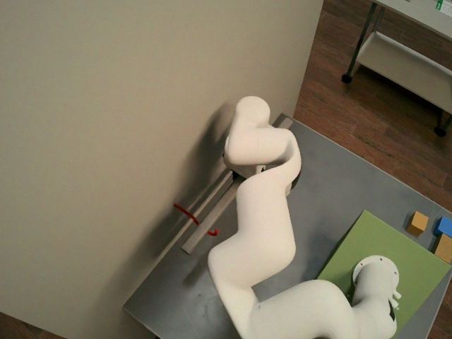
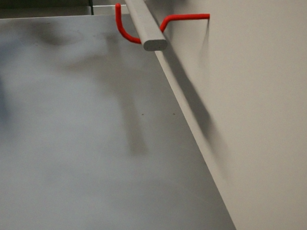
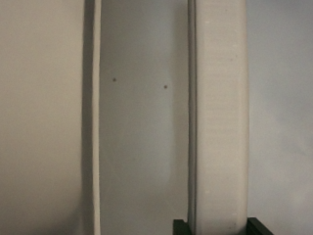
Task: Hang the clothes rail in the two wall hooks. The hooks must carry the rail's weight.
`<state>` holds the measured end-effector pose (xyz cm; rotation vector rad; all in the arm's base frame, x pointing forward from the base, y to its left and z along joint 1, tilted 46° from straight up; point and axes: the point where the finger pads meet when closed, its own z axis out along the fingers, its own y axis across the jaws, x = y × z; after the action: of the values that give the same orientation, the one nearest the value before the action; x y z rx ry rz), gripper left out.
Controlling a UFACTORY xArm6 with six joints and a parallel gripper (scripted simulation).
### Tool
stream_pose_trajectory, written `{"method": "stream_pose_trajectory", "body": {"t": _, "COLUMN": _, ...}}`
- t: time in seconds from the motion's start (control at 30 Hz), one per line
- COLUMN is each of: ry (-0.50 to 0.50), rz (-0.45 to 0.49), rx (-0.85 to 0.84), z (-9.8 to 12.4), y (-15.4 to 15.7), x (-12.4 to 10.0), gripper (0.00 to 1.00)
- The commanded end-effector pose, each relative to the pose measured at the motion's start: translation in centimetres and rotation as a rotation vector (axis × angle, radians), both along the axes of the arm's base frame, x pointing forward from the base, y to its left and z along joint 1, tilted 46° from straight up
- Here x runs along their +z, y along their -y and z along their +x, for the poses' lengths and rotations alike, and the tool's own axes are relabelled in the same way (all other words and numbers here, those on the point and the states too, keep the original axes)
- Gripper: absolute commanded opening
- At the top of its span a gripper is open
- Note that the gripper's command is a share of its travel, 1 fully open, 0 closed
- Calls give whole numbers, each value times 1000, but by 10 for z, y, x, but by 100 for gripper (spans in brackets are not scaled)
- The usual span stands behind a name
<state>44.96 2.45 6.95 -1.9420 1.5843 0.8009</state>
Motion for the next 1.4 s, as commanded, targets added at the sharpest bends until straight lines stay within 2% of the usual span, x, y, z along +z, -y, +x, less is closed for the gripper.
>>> {"method": "stream_pose_trajectory", "body": {"t": 0.0, "ry": 4, "rz": -1, "rx": -2, "z": 1, "y": 1, "x": 1, "gripper": 0}}
{"method": "stream_pose_trajectory", "body": {"t": 1.37, "ry": 4, "rz": -1, "rx": -2, "z": 0, "y": -8, "x": -8, "gripper": 0}}
